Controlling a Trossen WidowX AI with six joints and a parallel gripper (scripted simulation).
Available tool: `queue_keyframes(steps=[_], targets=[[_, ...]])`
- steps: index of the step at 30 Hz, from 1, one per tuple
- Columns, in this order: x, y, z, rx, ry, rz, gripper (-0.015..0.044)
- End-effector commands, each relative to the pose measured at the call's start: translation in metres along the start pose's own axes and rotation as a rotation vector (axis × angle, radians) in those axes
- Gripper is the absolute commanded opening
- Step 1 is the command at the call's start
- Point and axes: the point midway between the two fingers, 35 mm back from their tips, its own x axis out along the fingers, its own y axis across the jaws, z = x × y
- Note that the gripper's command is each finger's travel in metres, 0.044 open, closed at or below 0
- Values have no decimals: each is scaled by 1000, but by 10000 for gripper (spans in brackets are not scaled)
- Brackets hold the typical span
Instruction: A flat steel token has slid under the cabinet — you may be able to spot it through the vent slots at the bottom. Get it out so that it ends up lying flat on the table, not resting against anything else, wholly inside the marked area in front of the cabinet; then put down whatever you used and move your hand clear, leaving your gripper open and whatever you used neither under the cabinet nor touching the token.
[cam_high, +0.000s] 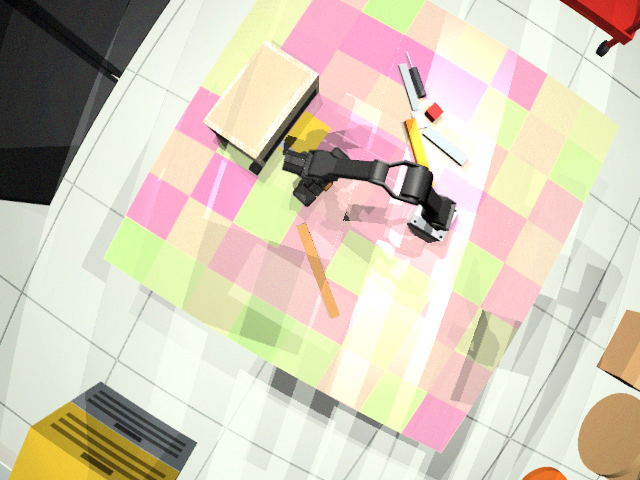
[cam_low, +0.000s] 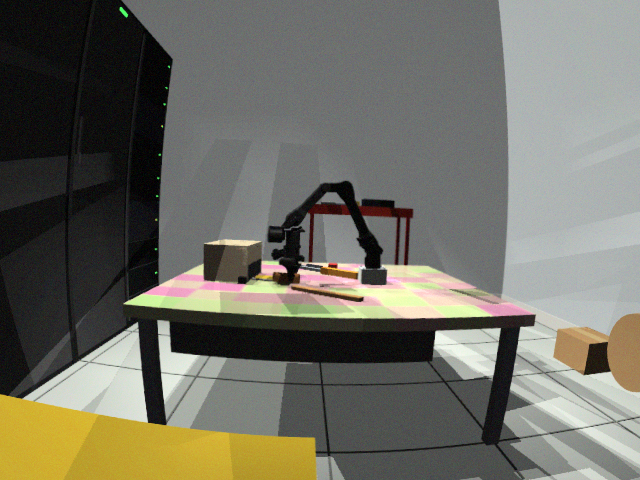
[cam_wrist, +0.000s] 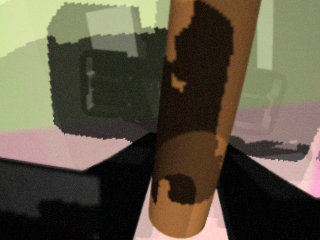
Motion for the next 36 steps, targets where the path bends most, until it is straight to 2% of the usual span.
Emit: queue_keyframes(steps=[1,36], targets=[[1,0,-6,1,0,-2,0],[2,1,-47,1,4,-2,0]])
